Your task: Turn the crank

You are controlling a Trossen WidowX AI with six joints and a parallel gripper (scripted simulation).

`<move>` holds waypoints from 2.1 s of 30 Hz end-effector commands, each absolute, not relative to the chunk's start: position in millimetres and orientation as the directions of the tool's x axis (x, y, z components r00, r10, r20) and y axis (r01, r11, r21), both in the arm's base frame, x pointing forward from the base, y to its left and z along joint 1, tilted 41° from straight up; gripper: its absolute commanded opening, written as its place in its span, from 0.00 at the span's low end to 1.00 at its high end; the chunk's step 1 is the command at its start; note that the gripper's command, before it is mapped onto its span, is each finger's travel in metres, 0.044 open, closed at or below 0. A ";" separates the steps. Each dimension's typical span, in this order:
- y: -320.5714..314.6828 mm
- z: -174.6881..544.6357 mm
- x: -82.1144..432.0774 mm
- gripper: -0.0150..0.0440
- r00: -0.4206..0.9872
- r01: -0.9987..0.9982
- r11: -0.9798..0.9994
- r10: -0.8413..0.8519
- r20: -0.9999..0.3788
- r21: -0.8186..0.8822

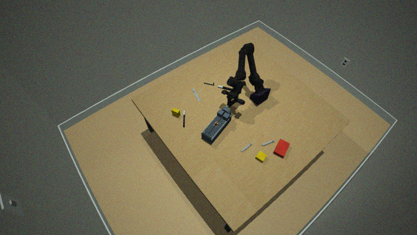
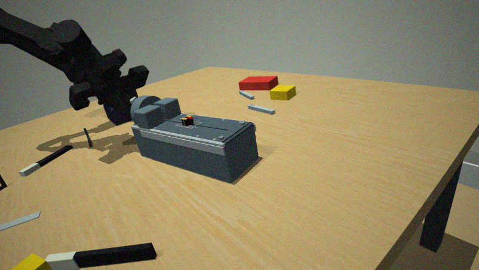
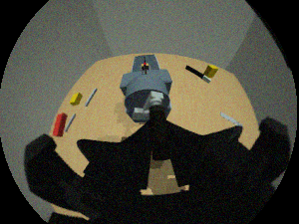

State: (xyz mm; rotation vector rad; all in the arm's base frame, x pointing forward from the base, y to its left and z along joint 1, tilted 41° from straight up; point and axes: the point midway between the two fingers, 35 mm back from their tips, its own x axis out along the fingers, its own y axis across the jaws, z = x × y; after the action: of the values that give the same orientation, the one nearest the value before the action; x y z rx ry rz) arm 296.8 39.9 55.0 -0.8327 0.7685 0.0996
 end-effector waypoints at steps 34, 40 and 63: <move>56.4 39.7 287.0 0.25 0.729 -0.380 0.681 -0.195 -0.656 -0.626; 57.0 38.0 286.5 0.25 0.729 -0.380 0.681 -0.195 -0.656 -0.626; 58.7 30.9 284.8 0.25 0.729 -0.381 0.681 -0.195 -0.656 -0.625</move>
State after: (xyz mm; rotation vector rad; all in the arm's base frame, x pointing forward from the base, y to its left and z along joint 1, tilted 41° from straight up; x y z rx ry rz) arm 287.5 55.2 38.6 -0.8318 0.7536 0.0909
